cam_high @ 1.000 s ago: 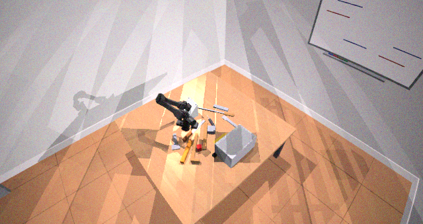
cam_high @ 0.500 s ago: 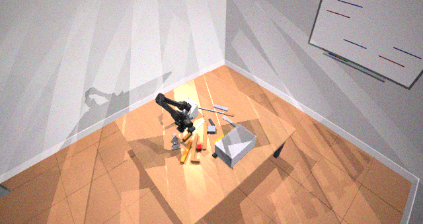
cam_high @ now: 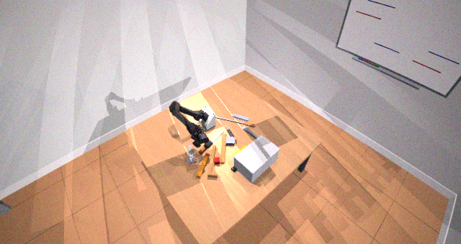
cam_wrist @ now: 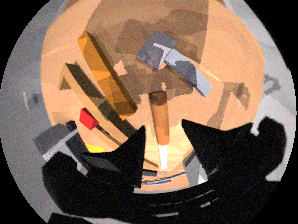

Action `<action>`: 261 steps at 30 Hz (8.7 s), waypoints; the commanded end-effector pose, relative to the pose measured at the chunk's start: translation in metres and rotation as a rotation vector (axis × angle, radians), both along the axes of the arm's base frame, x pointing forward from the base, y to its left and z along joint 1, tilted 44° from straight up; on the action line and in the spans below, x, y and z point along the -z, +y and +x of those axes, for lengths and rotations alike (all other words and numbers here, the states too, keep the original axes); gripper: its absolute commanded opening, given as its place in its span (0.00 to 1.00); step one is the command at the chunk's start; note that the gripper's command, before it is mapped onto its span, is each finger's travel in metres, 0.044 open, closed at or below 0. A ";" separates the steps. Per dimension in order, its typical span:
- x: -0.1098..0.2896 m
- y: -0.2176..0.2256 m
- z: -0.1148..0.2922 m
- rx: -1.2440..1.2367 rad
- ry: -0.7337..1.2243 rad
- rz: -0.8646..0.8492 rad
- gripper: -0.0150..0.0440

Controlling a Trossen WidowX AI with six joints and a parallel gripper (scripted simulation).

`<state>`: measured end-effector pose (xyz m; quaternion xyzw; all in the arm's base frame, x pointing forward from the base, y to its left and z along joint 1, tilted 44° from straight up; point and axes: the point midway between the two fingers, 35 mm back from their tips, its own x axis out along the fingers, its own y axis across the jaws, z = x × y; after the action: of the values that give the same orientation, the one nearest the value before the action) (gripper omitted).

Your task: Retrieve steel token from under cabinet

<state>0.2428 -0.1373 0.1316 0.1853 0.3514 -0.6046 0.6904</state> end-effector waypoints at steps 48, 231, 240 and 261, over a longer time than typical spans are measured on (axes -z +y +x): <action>0.034 -0.036 0.001 0.001 -0.004 -0.005 0.45; -0.062 0.060 -0.007 0.538 -0.519 0.023 0.25; -0.063 0.060 -0.007 0.588 -0.569 0.024 0.25; -0.063 0.060 -0.008 0.707 -0.685 0.027 0.25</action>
<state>0.2348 -0.0791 0.1928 0.4775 0.0333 -0.7041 0.5245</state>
